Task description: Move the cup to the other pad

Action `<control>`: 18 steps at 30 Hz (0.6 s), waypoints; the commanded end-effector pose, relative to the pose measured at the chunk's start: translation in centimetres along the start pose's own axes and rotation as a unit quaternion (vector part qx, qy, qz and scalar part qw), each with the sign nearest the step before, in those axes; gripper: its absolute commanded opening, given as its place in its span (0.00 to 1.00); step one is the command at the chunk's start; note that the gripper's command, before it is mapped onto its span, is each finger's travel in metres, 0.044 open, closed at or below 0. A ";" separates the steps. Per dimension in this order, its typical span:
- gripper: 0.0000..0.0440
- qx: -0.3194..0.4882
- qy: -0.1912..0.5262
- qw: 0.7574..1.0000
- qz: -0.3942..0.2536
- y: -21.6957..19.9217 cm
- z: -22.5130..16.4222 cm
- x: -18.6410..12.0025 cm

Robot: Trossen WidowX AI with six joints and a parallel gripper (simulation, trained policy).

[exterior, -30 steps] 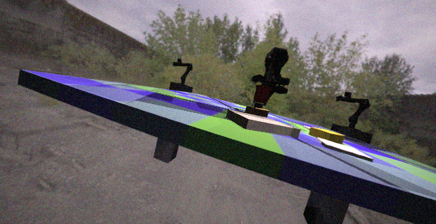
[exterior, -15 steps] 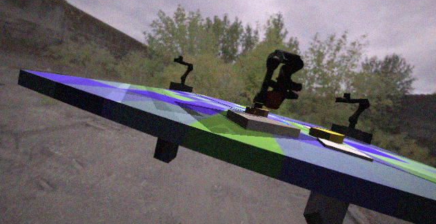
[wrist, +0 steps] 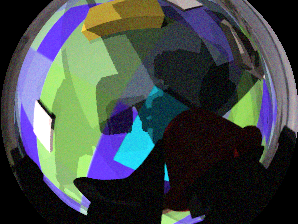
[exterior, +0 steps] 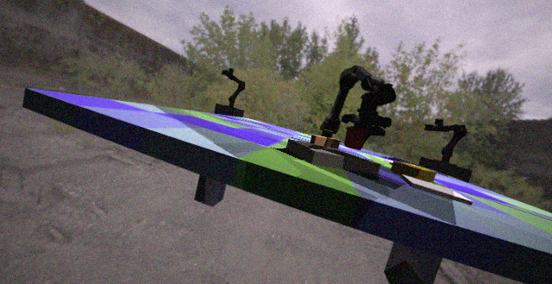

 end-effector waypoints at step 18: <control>0.32 0.018 -0.025 0.999 -0.008 0.6 -0.3 0.9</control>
Point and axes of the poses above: the point midway between the two fingers, 35 mm back from their tips, its own x axis out along the fingers, its own y axis across the jaws, z = x × y, the point moved 2 cm from there along -x, back along the fingers, and after that the axes turned 11 degrees about -x, right-handed, at the moved point
